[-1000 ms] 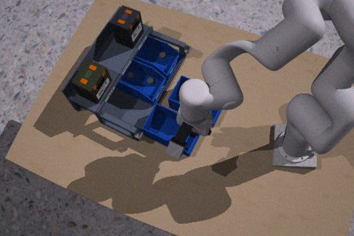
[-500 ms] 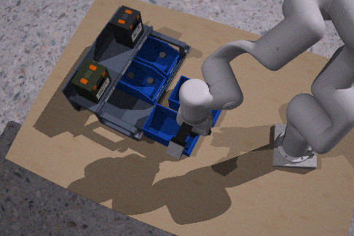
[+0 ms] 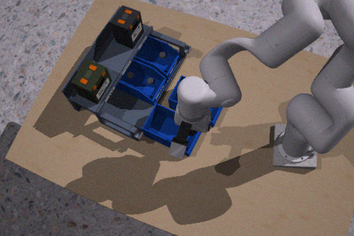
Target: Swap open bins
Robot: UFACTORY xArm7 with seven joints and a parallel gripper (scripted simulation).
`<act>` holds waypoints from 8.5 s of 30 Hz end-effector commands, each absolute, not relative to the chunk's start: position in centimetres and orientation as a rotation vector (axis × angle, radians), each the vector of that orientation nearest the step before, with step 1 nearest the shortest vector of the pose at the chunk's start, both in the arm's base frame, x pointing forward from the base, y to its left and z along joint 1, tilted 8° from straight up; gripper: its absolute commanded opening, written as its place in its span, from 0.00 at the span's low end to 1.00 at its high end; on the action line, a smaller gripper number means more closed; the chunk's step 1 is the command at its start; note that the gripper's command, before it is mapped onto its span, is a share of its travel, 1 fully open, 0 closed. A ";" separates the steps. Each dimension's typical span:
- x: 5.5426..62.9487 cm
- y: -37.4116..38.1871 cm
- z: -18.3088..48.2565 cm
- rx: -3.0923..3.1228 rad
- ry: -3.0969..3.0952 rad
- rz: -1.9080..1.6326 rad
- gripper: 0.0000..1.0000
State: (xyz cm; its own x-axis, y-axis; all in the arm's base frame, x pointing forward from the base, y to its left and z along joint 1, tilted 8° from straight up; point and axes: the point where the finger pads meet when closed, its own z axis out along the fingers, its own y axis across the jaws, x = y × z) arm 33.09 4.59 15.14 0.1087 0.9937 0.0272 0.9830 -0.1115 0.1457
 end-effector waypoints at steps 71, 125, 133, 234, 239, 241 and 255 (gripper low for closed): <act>38.6 -1.9 20.5 0.373 2.976 0.045 0.26; 39.6 -1.9 13.9 0.373 2.976 0.045 0.26; 39.6 -1.9 13.8 0.373 2.976 0.045 0.26; 40.4 -1.8 9.7 0.373 2.976 0.045 0.26; 40.4 -1.8 9.7 0.373 2.976 0.045 0.26; 40.4 -1.8 9.7 0.373 2.976 0.045 0.26; 40.4 -1.8 9.7 0.373 2.976 0.045 0.00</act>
